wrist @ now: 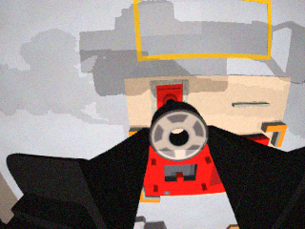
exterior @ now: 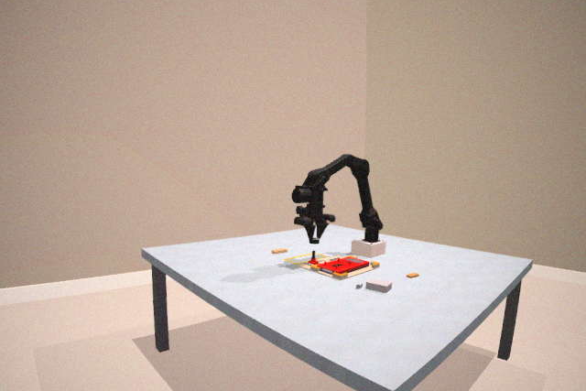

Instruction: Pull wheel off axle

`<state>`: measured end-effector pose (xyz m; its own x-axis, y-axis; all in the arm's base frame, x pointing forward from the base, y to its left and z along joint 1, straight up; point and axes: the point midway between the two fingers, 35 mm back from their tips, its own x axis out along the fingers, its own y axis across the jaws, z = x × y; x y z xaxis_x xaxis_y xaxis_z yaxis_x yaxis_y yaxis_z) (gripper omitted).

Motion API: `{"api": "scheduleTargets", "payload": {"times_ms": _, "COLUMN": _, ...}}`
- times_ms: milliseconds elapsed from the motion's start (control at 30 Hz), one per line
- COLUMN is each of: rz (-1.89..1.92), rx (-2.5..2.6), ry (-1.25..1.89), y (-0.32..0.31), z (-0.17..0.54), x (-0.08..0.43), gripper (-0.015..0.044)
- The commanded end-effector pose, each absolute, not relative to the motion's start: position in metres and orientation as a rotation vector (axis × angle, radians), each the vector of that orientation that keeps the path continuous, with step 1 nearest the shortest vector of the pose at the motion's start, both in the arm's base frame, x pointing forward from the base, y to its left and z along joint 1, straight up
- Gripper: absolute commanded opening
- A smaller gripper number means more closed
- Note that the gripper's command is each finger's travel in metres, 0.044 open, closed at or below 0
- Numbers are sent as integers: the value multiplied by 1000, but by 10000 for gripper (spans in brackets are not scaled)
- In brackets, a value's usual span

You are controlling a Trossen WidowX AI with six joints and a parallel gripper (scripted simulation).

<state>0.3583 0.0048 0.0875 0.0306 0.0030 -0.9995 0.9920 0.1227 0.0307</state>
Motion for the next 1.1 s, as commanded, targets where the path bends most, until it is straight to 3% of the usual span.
{"api": "scheduleTargets", "payload": {"times_ms": 0, "rz": -1096, "rx": 1130, "ry": 1244, "y": -7, "z": 87, "x": 355, "gripper": 0}}
{"api": "scheduleTargets", "payload": {"times_ms": 1067, "rz": -1106, "rx": 1126, "ry": 1236, "y": -97, "z": 89, "x": 316, "gripper": 0}}
